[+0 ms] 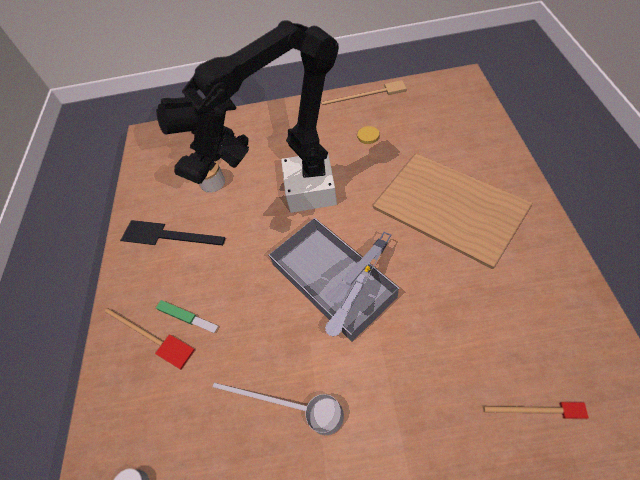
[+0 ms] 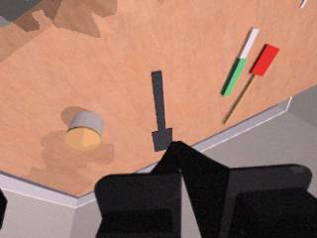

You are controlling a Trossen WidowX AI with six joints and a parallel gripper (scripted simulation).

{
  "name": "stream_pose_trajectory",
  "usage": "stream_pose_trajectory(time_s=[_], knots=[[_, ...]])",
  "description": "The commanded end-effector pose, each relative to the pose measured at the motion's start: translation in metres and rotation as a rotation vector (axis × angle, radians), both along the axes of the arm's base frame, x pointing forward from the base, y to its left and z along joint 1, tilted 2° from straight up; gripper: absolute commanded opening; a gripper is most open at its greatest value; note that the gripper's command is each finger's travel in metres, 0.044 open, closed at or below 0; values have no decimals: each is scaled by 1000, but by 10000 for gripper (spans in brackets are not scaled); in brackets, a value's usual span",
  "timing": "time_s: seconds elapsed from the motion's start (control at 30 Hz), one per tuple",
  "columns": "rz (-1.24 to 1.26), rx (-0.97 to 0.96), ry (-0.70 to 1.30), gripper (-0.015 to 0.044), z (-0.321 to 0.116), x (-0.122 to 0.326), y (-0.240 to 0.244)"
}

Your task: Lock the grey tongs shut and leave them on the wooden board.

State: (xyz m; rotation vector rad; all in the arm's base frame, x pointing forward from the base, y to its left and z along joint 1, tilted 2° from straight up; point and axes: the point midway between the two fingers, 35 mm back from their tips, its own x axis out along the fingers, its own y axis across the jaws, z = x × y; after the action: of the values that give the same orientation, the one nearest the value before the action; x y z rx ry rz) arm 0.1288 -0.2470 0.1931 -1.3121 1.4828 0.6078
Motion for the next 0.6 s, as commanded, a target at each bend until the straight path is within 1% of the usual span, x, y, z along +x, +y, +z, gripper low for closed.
stream_pose_trajectory(time_s=[0.0, 0.17, 0.33, 0.47, 0.57], knots=[[153, 36, -1, -150, -7, 45, 20], [420, 99, 47, -150, -23, 105, 63], [685, 165, 106, -150, -42, 154, 125], [907, 207, 171, -150, -58, 180, 184], [1072, 233, 226, -150, -71, 191, 232]])
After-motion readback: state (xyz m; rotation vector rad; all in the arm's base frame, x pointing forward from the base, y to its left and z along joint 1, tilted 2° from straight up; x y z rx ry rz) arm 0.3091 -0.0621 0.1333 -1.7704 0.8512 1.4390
